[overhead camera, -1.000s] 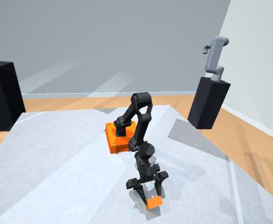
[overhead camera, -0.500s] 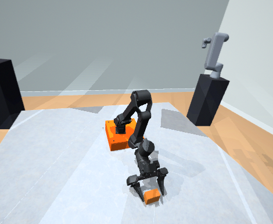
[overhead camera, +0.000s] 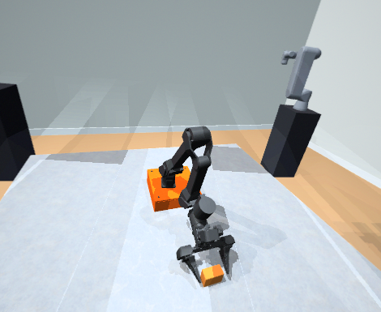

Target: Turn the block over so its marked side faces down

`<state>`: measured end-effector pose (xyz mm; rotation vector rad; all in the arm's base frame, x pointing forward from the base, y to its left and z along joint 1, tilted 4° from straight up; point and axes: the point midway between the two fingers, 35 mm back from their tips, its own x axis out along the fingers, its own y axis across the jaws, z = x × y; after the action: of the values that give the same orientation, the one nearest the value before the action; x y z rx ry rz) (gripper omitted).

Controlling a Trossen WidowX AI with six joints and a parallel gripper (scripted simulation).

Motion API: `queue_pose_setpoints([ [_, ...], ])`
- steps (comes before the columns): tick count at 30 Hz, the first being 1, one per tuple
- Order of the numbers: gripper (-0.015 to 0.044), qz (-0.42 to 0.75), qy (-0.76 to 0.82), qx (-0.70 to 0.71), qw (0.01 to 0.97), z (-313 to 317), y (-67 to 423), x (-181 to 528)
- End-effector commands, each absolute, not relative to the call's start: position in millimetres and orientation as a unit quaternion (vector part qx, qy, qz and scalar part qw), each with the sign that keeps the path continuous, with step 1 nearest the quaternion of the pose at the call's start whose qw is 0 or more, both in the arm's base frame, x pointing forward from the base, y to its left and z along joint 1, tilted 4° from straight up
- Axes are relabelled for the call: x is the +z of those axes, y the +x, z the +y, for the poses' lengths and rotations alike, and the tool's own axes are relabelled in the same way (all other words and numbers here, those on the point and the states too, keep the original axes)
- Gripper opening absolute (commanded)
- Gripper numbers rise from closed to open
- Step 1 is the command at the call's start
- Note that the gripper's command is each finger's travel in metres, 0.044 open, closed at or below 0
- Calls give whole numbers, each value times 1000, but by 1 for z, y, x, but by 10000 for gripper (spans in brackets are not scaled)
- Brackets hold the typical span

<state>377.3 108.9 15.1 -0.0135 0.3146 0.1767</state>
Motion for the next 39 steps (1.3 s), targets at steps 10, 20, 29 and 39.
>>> queue_pose_setpoints([
  [10, 440, 201, -14, 88, 976, 112, 387, 16],
  [20, 440, 378, -30, 85, 921, 111, 378, 59],
  [29, 440, 439, -33, 80, 894, 104, 353, 87],
  [39, 440, 439, -33, 80, 894, 104, 353, 87],
])
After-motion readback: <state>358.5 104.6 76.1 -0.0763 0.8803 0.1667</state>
